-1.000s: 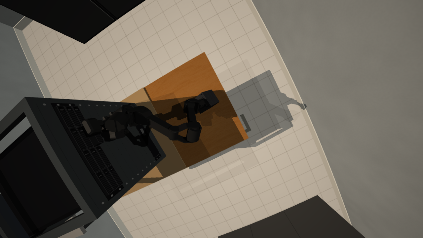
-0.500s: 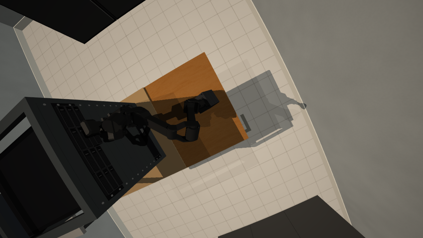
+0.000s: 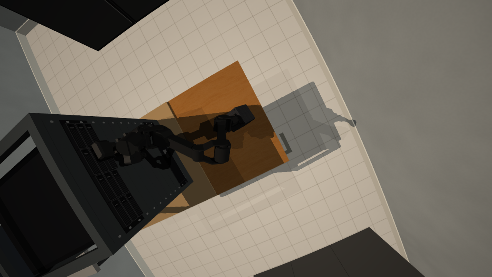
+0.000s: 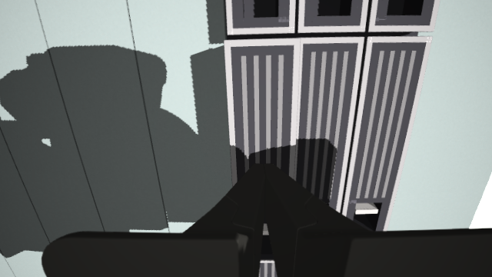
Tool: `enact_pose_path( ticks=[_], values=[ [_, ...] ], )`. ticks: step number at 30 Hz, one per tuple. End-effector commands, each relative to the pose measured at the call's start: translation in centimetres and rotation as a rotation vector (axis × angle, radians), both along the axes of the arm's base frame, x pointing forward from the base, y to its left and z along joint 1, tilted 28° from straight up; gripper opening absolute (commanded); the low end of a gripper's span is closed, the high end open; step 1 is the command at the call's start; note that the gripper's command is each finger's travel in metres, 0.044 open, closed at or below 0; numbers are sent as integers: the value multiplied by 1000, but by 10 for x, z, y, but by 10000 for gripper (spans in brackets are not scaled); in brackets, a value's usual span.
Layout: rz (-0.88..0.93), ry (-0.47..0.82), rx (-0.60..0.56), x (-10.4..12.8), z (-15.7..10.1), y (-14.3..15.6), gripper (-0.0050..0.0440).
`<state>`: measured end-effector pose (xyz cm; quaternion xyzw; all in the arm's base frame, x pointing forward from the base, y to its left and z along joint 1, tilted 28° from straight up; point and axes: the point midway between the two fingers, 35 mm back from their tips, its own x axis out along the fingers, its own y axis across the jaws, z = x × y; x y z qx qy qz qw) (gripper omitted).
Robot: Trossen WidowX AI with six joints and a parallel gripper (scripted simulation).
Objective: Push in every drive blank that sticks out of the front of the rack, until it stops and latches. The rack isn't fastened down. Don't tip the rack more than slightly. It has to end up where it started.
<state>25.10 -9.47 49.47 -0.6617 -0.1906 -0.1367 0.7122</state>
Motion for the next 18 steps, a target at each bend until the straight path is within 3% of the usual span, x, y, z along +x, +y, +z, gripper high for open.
enact_pose_path(
  ticks=[1,18],
  values=[
    [-2,-18,-17,-2,10,3,-50],
    [-2,-18,-17,1,12,4,-50]
  ],
)
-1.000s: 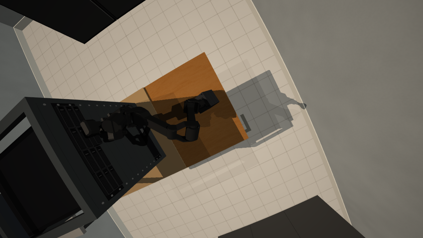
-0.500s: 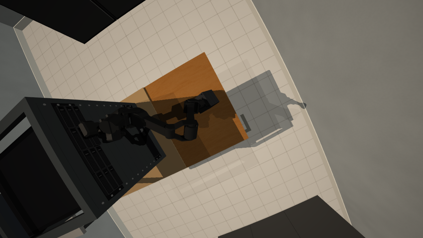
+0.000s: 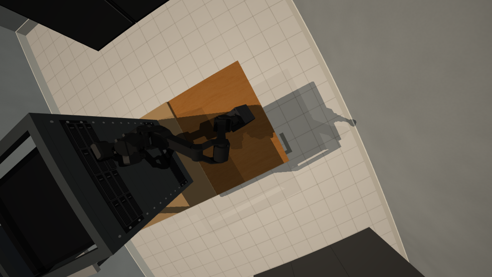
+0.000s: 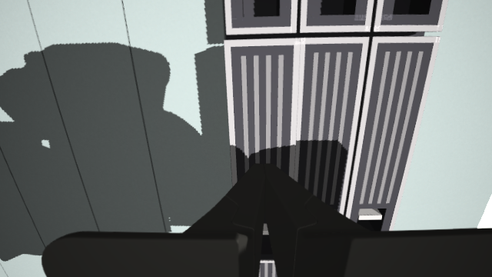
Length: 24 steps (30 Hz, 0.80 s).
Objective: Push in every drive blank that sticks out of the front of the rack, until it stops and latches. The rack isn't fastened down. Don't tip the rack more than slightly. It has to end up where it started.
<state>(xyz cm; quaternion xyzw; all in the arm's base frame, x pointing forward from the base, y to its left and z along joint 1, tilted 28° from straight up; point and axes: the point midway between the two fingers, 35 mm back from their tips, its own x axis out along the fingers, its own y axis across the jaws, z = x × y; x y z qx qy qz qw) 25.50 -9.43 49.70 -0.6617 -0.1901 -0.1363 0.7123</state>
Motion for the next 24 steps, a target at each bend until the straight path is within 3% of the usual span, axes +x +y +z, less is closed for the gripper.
enact_pose_path(
  ticks=[1,24],
  values=[
    [-2,-20,-17,-3,10,3,-50],
    [-2,-20,-17,0,12,3,-50]
  ],
)
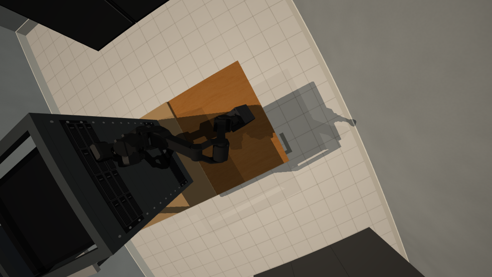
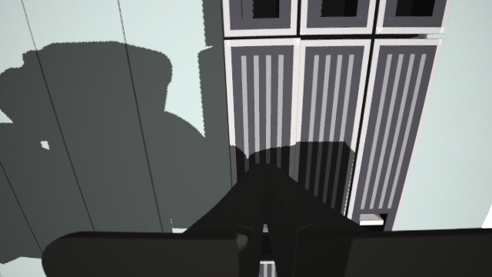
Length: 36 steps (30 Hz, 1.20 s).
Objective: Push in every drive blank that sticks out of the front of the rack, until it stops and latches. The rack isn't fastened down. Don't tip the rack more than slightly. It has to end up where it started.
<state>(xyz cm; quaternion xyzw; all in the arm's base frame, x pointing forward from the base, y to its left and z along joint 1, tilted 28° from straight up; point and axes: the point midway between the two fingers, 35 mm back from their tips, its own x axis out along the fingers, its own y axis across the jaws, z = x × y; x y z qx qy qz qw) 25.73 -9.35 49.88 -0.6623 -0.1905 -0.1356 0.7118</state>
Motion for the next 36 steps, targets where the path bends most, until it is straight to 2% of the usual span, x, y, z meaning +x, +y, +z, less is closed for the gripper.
enact_pose_path(
  ticks=[1,36],
  values=[
    [-3,-20,-16,-2,10,2,-50],
    [-3,-20,-16,3,13,2,-50]
  ],
)
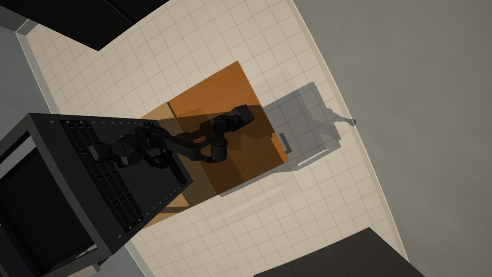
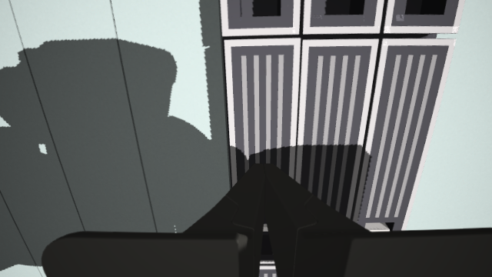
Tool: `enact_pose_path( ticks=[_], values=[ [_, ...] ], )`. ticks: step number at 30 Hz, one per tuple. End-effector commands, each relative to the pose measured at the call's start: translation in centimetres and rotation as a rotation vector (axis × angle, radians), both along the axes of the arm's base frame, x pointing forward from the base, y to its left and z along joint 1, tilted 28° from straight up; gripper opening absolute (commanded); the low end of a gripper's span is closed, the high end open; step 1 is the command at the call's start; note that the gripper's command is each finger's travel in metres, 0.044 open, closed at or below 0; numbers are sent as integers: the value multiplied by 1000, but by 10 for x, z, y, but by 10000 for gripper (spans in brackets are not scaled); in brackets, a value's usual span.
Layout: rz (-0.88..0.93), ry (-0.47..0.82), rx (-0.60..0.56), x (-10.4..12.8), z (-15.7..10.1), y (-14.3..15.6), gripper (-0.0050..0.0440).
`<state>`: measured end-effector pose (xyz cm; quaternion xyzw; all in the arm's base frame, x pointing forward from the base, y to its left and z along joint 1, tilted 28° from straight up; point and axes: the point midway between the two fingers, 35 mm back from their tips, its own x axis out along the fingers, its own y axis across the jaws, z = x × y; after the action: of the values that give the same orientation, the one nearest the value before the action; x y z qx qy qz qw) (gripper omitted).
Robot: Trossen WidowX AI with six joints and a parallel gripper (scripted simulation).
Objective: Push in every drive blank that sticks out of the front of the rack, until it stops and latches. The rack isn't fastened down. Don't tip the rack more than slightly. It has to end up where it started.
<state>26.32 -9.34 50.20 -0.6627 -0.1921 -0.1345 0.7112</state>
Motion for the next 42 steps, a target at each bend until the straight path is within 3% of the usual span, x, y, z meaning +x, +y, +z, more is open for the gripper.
enact_pose_path(
  ticks=[1,23,42],
  values=[
    [-6,-19,-13,-2,10,1,-50],
    [-6,-19,-13,-2,10,1,-50],
    [-6,-19,-13,-52,-17,-3,-50]
  ],
)
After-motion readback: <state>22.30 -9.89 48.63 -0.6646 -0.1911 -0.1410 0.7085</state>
